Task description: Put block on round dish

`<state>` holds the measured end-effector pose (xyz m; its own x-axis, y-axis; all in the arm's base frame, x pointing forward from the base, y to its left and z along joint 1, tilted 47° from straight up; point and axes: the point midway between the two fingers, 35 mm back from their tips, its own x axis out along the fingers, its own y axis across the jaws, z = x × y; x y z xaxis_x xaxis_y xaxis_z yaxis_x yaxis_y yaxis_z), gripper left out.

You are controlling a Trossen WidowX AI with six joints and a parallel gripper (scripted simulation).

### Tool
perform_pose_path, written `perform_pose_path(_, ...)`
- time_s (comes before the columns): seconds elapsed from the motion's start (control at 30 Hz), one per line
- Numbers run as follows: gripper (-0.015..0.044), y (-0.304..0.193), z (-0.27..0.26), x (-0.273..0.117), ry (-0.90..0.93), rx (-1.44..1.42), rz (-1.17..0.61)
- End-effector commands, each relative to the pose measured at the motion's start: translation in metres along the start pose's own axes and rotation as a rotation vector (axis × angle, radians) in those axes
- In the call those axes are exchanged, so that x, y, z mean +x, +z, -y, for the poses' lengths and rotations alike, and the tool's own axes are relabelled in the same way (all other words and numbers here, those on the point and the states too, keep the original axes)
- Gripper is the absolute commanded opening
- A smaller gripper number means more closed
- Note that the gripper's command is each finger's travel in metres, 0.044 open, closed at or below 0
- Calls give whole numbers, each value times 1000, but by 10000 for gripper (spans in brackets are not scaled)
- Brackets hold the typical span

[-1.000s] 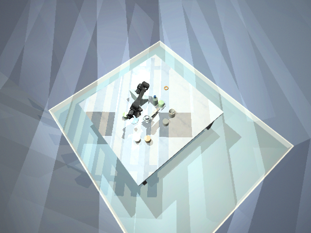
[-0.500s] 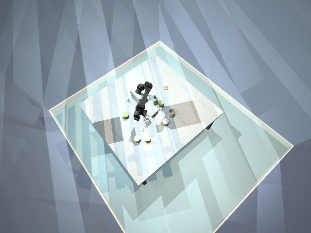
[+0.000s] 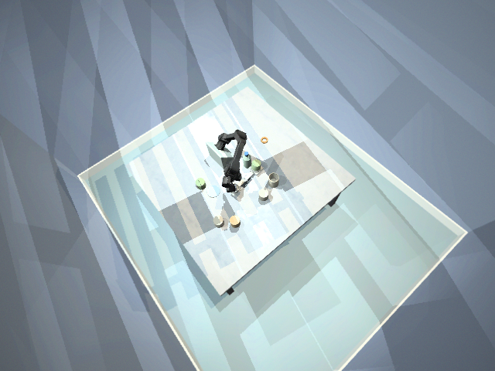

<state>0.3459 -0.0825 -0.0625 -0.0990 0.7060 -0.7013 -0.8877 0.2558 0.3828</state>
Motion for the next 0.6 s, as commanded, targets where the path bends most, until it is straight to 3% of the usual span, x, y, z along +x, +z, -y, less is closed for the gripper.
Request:
perform_pose_path(0.0,260,16,1,-1,3,-125,7)
perform_pose_path(0.57,260,18,1,19,4,-147,9)
